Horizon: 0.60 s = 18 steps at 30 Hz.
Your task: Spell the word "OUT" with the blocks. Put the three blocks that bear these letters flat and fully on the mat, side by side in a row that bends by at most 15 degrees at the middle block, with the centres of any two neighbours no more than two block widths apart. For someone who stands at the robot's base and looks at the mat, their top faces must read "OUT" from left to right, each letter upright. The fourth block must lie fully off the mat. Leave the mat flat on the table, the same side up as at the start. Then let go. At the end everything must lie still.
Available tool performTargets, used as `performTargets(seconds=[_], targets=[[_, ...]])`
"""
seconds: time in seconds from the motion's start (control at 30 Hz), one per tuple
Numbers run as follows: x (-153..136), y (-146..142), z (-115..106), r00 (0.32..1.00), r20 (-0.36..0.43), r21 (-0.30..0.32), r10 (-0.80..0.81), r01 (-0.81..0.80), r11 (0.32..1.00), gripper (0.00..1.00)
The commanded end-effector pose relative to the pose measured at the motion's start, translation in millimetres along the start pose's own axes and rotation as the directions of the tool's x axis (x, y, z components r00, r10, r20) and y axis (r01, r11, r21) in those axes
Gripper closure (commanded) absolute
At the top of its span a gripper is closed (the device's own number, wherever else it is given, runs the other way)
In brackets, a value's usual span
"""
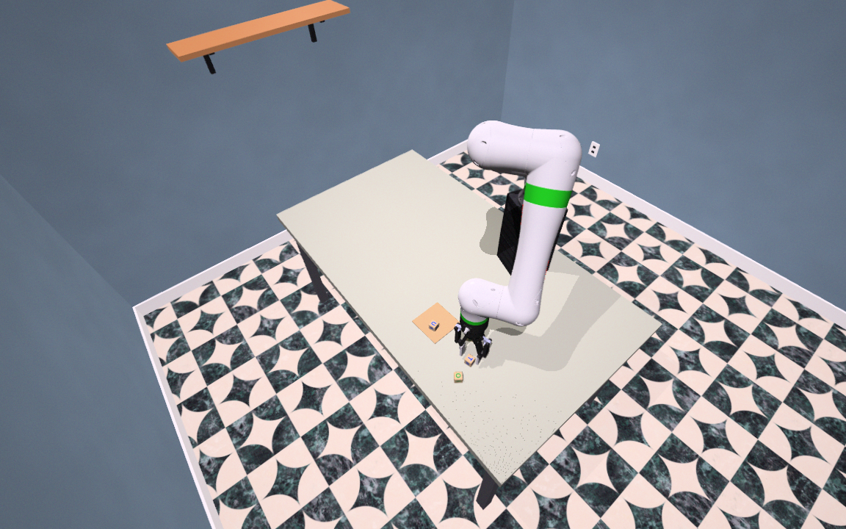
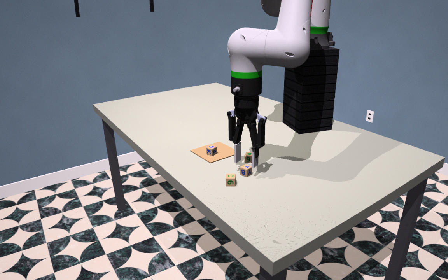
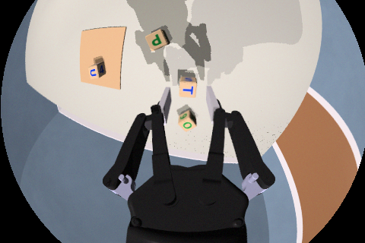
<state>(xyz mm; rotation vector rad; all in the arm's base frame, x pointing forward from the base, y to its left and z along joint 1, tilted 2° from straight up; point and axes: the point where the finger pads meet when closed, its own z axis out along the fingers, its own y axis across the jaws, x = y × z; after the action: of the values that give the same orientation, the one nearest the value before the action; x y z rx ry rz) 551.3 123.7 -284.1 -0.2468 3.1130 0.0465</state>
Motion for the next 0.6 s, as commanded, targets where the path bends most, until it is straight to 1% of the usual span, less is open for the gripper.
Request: performTargets(seconds=[0.0, 0.57], targets=[[-0.2, -0.1, 0.2, 1.000, 0.000, 0.000, 0.000, 0.000, 1.000, 0.60], [-0.2, 0.0, 3.6, 1.000, 0.000, 0.000, 0.000, 0.000, 1.000, 0.60]])
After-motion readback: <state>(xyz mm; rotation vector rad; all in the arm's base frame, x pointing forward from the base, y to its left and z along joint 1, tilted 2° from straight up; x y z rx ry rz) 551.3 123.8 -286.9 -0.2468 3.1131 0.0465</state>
